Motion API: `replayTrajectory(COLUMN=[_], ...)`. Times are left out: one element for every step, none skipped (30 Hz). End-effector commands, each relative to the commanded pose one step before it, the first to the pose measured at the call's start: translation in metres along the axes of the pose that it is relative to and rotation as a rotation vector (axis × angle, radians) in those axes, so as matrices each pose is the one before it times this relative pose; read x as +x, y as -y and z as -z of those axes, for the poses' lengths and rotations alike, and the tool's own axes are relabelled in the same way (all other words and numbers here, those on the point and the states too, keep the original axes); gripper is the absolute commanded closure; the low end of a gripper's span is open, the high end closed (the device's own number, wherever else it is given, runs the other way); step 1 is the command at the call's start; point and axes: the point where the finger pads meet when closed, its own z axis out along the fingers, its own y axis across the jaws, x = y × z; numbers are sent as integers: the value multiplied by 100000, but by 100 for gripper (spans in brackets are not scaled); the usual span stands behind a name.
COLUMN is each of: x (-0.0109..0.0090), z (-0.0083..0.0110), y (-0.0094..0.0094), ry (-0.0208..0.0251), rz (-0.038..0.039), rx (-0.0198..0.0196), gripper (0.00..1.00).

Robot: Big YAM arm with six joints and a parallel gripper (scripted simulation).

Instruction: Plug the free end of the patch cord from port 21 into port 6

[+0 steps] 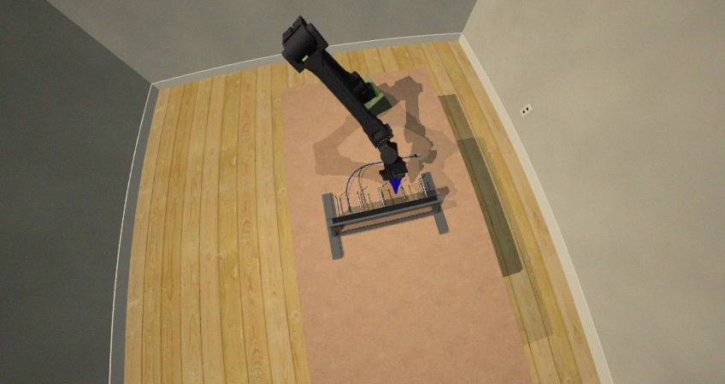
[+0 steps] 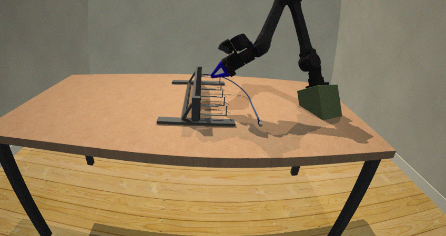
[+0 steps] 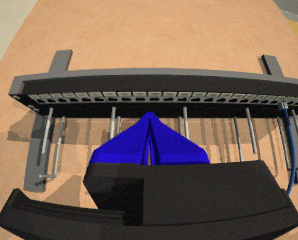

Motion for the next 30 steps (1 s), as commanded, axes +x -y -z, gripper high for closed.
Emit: replayTrajectory(x=[-1348, 0, 0, 86, 77, 68, 37, -25, -85, -121, -116, -105, -96, -88, -81, -76, -71, -67, 0, 0, -63, -60, -58, -56, -54, -53, -51, -50, -49, -48], z=[366, 0, 0, 11, 8, 5, -5, -26, -40, -56, -54, -51, -48, -46, -44, -42, -40, -39, 0, 0, -38, -37, -37, -36, -35, -35, -35, -34, -34, -23], y=[167, 0, 0, 5, 6, 8, 13, 23, 26, 35, 35, 33, 32, 31, 31, 30, 29, 29, 0, 0, 28, 28, 28, 27, 27, 27, 27, 27, 26, 26], ry=[2756, 0, 0, -143, -129, -116, -68, 28, 124, 178, 169, 152, 138, 126, 116, 107, 99, 93, 0, 0, 88, 83, 80, 76, 74, 71, 69, 67, 66, 64], rz=[-409, 0, 0, 26, 18, 11, -14, -64, -98, -137, -133, -125, -118, -112, -107, -103, -99, -96, 0, 0, -93, -91, -89, -88, -86, -85, -84, -83, -83, -81], rx=[364, 0, 0, -1, 4, 9, 25, 56, 71, 98, 96, 91, 87, 84, 81, 79, 77, 75, 0, 0, 74, 72, 71, 70, 70, 69, 68, 68, 68, 63], gripper=[100, 100, 100, 100, 100, 100, 100, 100, 100, 100, 100, 100, 100, 100, 100, 100, 100, 100, 100, 100, 100, 100, 100, 100, 100, 100, 100, 100, 100, 100])
